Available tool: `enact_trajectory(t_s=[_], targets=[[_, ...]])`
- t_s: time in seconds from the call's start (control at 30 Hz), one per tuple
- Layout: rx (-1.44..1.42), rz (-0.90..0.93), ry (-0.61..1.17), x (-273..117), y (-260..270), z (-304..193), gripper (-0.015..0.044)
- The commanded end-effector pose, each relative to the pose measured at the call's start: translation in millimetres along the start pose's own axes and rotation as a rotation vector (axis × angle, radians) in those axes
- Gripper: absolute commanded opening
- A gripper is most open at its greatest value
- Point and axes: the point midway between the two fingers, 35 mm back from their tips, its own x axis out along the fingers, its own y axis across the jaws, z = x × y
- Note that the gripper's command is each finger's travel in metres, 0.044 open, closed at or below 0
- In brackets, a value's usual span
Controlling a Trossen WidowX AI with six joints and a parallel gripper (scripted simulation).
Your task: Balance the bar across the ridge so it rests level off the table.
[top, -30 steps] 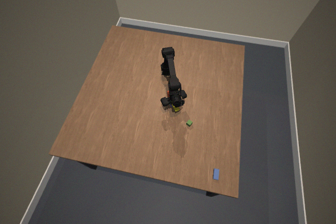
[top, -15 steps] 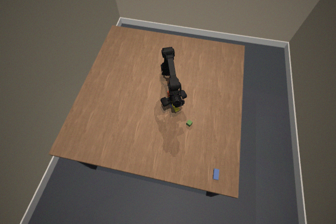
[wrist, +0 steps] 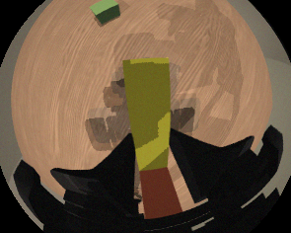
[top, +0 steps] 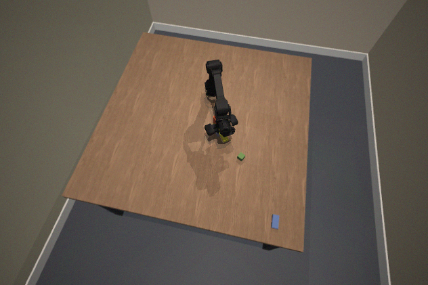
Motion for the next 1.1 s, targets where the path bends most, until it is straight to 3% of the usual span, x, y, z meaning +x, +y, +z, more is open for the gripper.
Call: enact_trajectory(t_s=[0.0,1.07], targets=[[0.005,-0.001,0.0,2.2,-0.2,0.1,0.0],[0.0,-0.001,-0.001,0.8,0.0,0.4,0.0]])
